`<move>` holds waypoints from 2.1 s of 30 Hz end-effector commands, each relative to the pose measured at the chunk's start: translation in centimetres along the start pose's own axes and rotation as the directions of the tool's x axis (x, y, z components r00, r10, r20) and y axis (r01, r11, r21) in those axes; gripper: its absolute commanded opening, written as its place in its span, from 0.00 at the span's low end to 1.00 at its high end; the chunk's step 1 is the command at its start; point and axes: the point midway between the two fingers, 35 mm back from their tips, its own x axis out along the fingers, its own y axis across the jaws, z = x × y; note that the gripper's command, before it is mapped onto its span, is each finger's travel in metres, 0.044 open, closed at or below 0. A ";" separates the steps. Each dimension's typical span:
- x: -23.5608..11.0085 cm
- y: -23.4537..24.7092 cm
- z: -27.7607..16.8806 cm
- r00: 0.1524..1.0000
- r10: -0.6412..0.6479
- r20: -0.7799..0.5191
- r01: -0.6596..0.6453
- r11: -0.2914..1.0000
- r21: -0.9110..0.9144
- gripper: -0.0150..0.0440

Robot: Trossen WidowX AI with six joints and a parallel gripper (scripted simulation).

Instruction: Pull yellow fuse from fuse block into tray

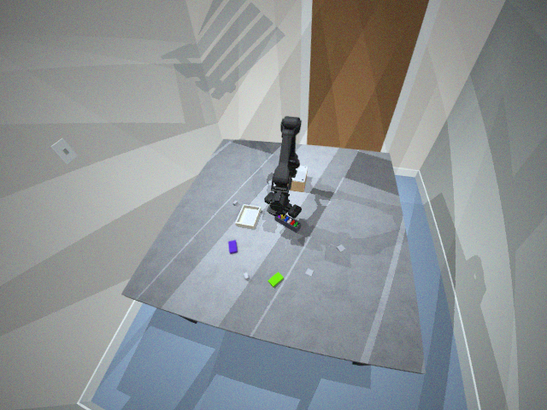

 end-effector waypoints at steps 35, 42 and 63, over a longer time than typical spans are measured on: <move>-2.5 0.0 0.0 1.000 -0.003 0.001 0.003 1.000 -0.006 0.25; -3.6 0.0 0.0 1.000 -0.003 0.001 0.003 1.000 -0.006 0.25; -4.2 -6.9 5.5 1.000 -0.013 0.007 0.013 1.000 -0.007 0.25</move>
